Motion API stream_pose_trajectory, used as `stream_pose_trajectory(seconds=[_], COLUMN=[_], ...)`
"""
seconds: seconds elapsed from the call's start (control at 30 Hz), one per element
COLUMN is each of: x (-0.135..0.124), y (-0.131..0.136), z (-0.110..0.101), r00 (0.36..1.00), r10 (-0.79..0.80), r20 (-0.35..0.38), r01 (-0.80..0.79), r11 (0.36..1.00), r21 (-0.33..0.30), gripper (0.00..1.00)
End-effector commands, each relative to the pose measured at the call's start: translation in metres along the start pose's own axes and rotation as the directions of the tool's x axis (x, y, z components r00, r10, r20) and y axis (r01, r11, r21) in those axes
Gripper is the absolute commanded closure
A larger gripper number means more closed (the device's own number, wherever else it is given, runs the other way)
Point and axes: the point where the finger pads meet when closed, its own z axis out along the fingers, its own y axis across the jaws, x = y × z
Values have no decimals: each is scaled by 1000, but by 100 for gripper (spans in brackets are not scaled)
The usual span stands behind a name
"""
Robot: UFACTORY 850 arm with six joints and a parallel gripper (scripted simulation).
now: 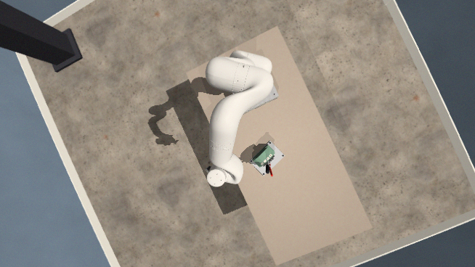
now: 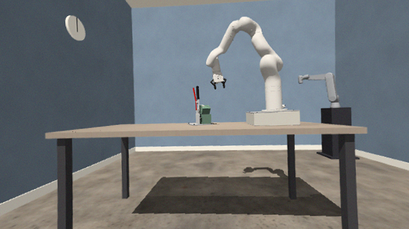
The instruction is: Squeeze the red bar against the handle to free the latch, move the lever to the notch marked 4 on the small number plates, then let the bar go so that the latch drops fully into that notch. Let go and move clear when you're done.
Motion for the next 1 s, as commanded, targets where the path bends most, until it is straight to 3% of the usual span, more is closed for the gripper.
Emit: stream_pose_trajectory(seconds=[0.0,0.57,0.6,0.67,0.77,0.97], x=[1,0,-2,-20,-35,-74], y=[0,-2,-12,-68,-93,-163], z=[-1,-2,-5,-21,-29,-51], r00=[1000,1000,1000,999,997,996], r10=[0,0,-1,-9,-22,-29], r20=[-2,-3,-8,-37,-71,-82], r01=[0,0,2,10,28,37], r11=[1000,1000,1000,999,996,994], r21=[1,2,6,32,79,105], gripper=[0,0,0,0,0,0])
